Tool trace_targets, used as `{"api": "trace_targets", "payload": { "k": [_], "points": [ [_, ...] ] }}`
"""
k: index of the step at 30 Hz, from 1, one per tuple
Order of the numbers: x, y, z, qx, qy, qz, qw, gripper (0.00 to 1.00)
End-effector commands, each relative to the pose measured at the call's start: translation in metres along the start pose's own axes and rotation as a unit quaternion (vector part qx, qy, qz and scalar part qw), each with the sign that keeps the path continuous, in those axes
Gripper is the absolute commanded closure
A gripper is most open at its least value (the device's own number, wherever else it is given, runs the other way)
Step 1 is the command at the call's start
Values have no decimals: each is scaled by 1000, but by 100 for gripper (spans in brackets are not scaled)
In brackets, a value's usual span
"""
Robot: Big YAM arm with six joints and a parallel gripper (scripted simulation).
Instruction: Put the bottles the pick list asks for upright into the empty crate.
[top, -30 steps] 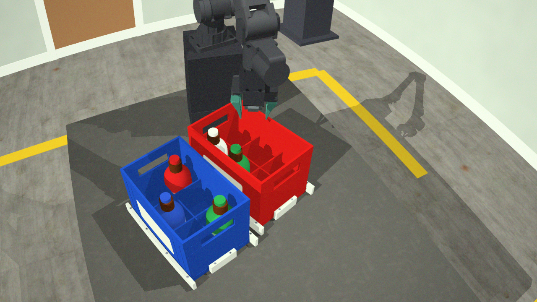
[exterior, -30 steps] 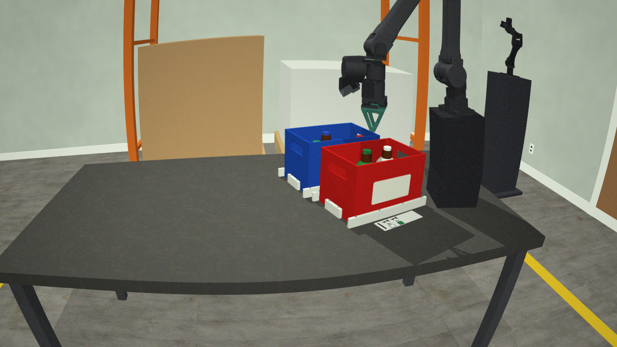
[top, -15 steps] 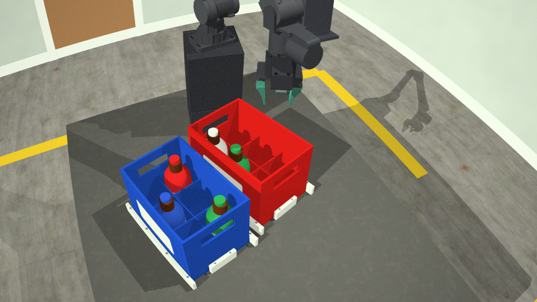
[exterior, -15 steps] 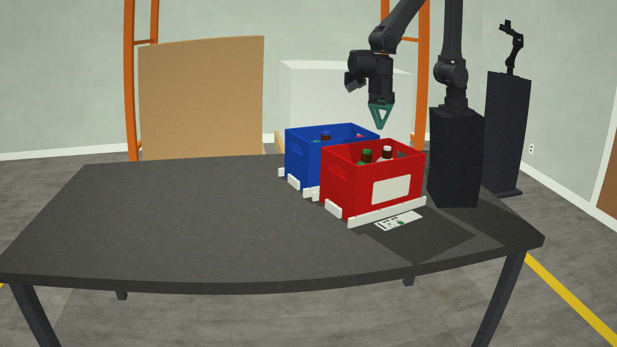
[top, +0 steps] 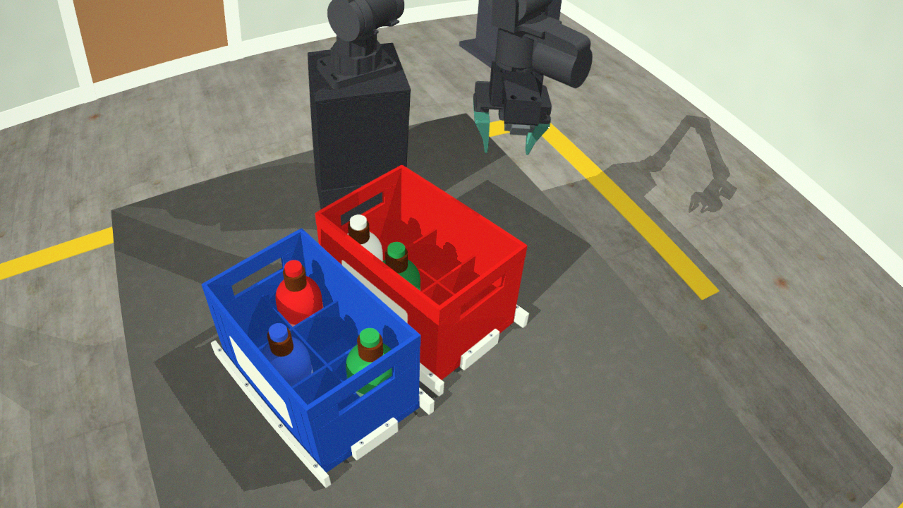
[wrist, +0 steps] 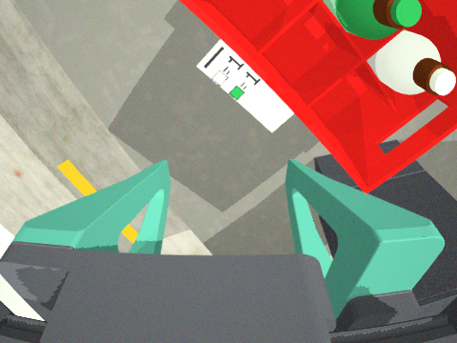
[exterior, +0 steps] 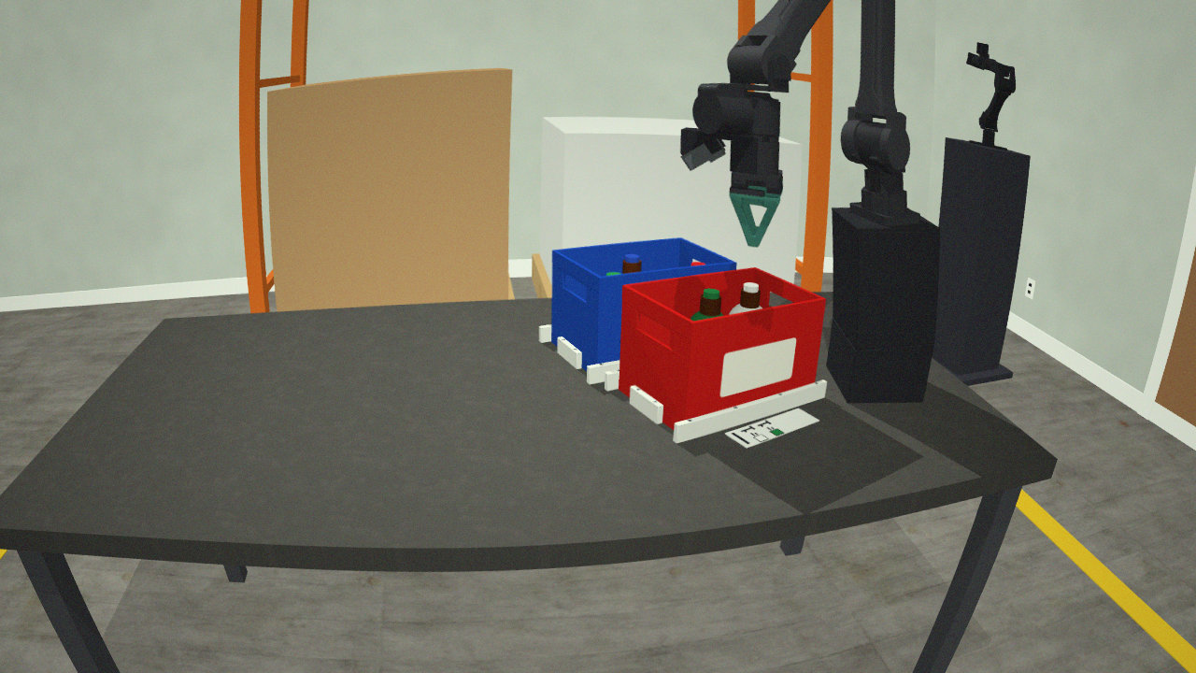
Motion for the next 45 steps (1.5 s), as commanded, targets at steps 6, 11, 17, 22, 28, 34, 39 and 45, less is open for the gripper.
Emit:
{"api": "trace_targets", "payload": {
  "k": [6,11,17,22,28,34,39,45],
  "points": [
    [49,-23,-5,-10,15,-6,1000,39],
    [73,-32,0,-10,15,-7,1000,39],
    [92,-40,5,-10,15,-7,1000,39],
    [115,-49,10,-9,15,-8,1000,39],
    [143,-60,17,-9,15,-9,1000,39],
    [162,-67,22,-9,15,-10,1000,39],
    [185,-77,27,-8,15,-11,1000,39],
    [213,-88,34,-8,15,-11,1000,39]
  ]
}}
Point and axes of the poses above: the point where the finger pads meet when closed, its own y axis out along the fingers, its own x axis across the jaws, z = x × y, the point moved 2 cm from there along -y, back along the fingers, and after that the axes turned 15 degrees about -y, right-handed, at the moved point
